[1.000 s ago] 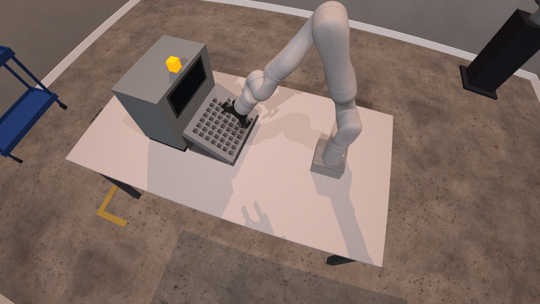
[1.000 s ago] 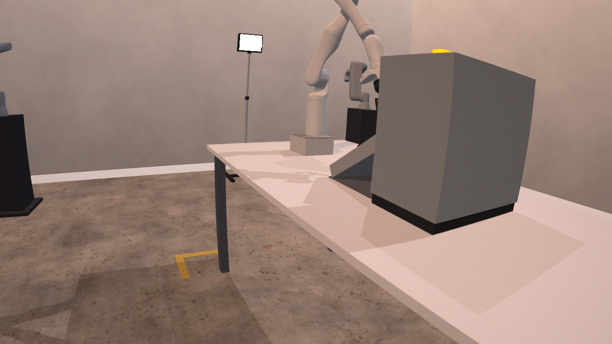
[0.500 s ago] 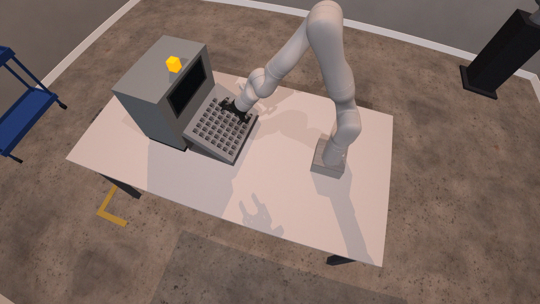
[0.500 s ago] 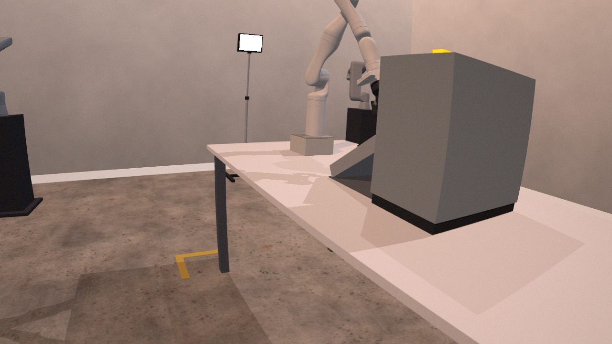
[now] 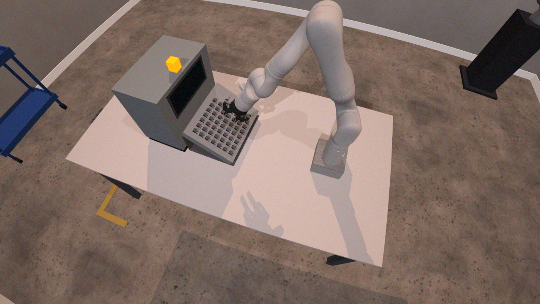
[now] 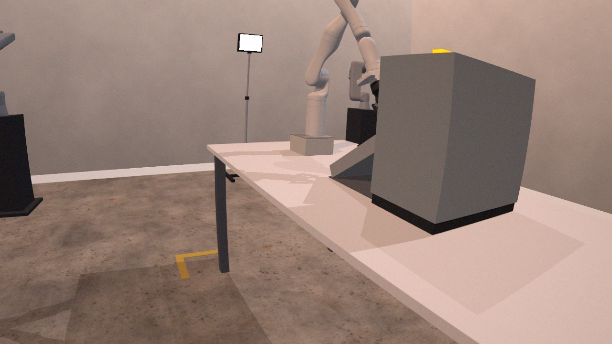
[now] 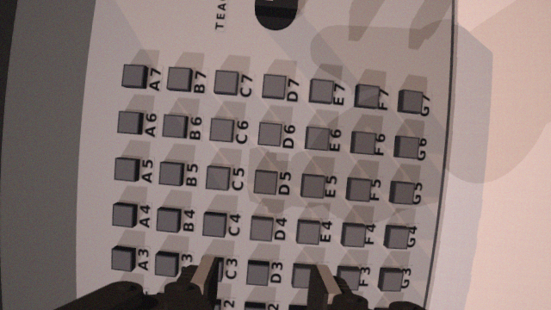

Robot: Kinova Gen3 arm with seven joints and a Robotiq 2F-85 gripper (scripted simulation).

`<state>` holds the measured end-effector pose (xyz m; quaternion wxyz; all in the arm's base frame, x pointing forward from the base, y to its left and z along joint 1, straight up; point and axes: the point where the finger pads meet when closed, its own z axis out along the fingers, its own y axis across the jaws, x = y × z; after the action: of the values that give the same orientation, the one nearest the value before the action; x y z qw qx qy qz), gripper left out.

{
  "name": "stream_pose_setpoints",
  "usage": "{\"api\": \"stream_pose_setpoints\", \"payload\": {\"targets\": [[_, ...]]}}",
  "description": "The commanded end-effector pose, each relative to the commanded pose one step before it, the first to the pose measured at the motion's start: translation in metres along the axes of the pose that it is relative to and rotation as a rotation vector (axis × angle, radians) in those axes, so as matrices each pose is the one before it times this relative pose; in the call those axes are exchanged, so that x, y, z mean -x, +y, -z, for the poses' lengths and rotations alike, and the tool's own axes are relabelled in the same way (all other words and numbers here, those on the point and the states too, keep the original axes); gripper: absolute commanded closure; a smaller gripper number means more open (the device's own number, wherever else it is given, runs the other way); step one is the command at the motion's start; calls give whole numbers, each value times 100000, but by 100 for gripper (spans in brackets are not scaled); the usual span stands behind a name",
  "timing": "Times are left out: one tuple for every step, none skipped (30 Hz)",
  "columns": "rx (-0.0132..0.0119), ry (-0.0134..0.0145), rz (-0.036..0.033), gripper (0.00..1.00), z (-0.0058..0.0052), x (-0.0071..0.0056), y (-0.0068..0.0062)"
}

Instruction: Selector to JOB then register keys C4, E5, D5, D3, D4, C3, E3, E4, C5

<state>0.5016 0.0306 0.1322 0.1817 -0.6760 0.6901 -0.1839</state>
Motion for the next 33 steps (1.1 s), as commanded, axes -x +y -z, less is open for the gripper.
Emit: {"api": "stream_pose_setpoints", "payload": {"targets": [[-179,-37,-20,90,43,8,-79],[0,0,0,90,0,0,0],[0,0,0,90,0,0,0],[0,0,0,90,0,0,0],[0,0,0,90,0,0,0],[0,0,0,90,0,0,0],[0,0,0,90,0,0,0],[0,0,0,90,0,0,0],[0,0,0,90,0,0,0],[0,0,0,90,0,0,0],[0,0,0,90,0,0,0],[0,0,0,90,0,0,0],[0,0,0,90,0,0,0],[0,0,0,90,0,0,0],[0,0,0,90,0,0,0],[0,0,0,90,0,0,0],[0,0,0,90,0,0,0],[0,0,0,90,0,0,0],[0,0,0,90,0,0,0],[0,0,0,90,0,0,0],[0,0,0,90,0,0,0],[0,0,0,90,0,0,0],[0,0,0,90,0,0,0],[0,0,0,90,-18,0,0],[1,-1,-2,90,-110,0,0],[0,0,1,90,-257,0,0],[0,0,0,90,0,0,0],[0,0,0,90,0,0,0],[0,0,0,90,-430,0,0],[-1,1,2,90,-603,0,0],[1,-1,-2,90,-752,0,0],[0,0,0,90,-841,0,0],[0,0,0,90,-874,0,0]]}}
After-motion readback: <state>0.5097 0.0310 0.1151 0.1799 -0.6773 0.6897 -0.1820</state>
